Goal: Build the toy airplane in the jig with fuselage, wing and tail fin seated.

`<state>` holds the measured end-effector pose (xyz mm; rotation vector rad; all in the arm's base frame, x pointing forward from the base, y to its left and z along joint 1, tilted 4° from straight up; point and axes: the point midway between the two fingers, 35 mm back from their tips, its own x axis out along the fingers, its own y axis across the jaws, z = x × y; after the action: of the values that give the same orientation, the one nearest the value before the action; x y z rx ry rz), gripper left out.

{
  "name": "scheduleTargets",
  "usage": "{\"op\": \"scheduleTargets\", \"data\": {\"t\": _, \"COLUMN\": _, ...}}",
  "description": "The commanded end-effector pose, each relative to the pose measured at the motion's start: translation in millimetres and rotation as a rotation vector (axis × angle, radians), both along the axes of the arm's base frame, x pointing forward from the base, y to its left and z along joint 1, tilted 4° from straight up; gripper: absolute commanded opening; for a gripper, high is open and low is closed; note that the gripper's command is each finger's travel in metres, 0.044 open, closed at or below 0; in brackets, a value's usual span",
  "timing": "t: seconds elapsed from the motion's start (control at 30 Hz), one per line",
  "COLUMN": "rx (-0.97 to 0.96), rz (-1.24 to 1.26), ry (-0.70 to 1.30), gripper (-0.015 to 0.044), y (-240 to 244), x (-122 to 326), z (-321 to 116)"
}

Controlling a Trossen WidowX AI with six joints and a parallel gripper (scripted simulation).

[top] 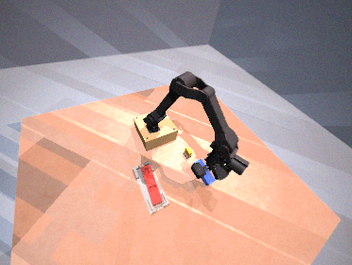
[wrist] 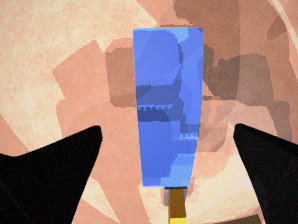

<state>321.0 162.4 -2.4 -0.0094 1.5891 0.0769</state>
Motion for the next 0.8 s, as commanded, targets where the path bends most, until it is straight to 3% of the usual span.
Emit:
{"op": "scheduleTargets", "data": {"t": 0.0, "rx": -0.001, "rz": -0.006, "ry": 0.006, "gripper": 0.044, "y": 0, "x": -1, "z": -8}}
{"op": "scheduleTargets", "data": {"t": 0.7, "rx": -0.001, "rz": -0.006, "ry": 0.006, "gripper": 0.044, "y": 1, "x": -2, "z": -40}}
{"op": "scheduleTargets", "data": {"t": 0.77, "rx": -0.001, "rz": -0.006, "ry": 0.006, "gripper": 0.0387, "y": 1, "x": -2, "z": -40}}
